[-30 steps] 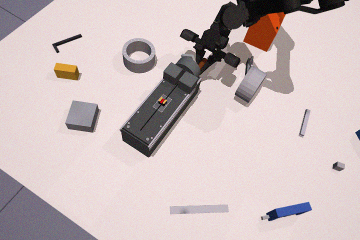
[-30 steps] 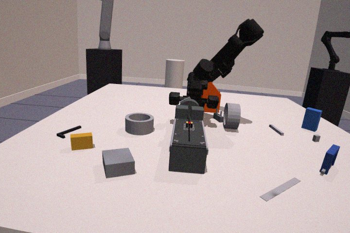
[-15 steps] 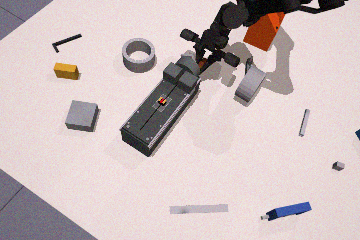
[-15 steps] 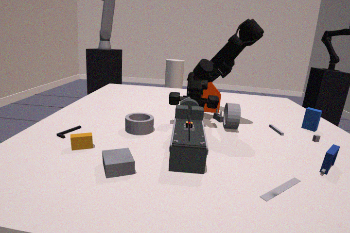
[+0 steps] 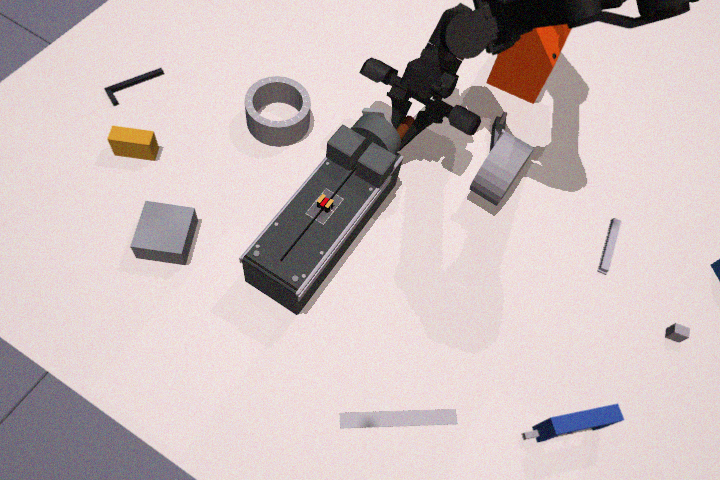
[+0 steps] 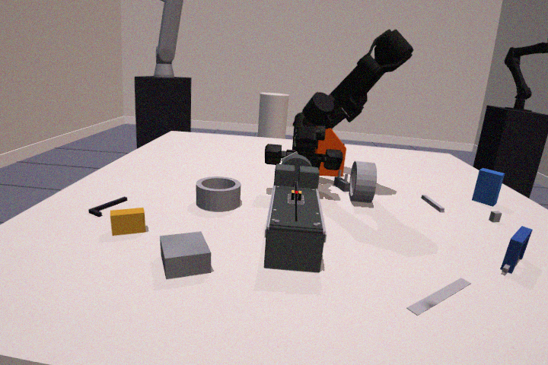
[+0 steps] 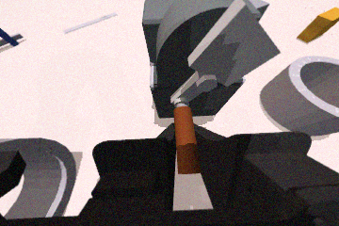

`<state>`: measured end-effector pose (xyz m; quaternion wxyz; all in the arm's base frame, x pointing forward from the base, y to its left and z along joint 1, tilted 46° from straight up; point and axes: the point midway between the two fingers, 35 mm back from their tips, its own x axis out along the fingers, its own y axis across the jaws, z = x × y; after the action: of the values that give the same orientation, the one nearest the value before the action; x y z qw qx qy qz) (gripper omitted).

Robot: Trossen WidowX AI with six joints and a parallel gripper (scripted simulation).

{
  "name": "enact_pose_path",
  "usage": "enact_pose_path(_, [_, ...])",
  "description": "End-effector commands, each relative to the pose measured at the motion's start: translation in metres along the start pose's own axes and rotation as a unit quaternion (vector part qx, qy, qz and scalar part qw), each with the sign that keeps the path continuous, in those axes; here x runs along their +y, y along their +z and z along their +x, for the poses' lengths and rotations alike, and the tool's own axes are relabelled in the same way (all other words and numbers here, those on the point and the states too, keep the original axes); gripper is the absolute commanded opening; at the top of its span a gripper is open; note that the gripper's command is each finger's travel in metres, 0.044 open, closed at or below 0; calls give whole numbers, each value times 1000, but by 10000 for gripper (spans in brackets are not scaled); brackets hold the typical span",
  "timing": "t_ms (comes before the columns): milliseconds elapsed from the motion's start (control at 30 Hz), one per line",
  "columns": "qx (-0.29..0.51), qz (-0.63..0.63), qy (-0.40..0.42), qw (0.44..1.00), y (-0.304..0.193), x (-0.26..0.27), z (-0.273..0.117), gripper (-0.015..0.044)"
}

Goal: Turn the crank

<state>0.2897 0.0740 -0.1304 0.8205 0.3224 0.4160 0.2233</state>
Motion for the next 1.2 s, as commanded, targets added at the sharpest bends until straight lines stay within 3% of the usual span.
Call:
enact_pose_path(0, [-1, -1, 3, 1000, 1, 1, -1, 0])
enact_pose_path(900, [0, 0, 0, 1000, 0, 0, 0, 0])
enact_pose_path(1167, [0, 0, 0, 1000, 0, 0, 0, 210])
